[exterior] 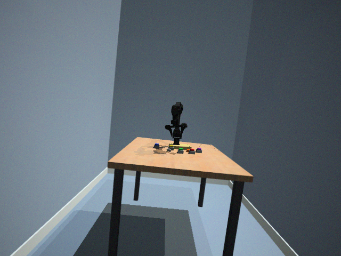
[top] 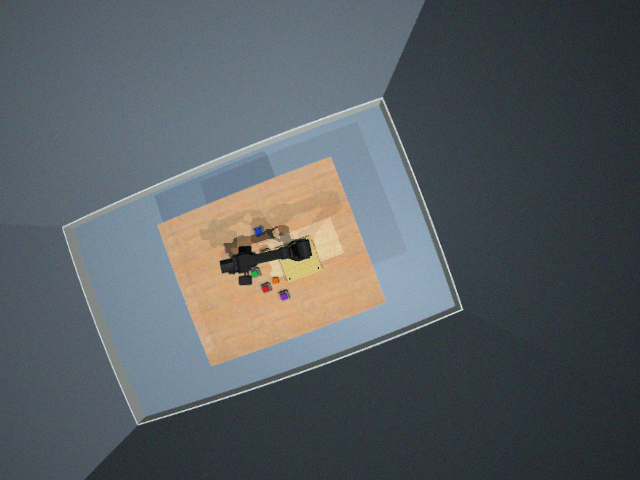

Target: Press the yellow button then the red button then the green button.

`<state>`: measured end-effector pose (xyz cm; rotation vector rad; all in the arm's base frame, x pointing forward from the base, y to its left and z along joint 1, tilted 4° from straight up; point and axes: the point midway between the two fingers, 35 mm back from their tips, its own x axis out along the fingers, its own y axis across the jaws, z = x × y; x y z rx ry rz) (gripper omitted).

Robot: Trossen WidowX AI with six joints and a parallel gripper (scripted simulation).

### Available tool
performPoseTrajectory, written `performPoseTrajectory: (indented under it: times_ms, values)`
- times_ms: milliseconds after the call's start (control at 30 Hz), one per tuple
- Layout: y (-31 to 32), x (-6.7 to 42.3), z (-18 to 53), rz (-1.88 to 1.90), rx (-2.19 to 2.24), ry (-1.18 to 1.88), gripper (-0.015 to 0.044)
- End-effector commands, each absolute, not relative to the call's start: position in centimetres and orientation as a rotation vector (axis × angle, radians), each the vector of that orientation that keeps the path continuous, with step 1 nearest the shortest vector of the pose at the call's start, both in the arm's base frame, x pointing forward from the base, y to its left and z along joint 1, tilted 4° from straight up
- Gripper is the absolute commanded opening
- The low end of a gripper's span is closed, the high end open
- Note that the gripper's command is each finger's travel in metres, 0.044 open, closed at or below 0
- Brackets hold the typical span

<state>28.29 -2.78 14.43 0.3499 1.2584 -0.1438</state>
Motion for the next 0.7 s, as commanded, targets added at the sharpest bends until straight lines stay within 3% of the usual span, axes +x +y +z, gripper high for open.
performPoseTrajectory:
  times_ms: [0, 433, 667]
  values:
    - [-5.2, 20.6, 13.4, -0.069, 0.013, 1.570, 0.0400]
    - [-5.4, 19.7, 13.4, -0.051, -0.023, 1.607, 0.0400]
    - [-5.7, 19.5, 7.5, -0.051, -0.023, 1.607, 0.0216]
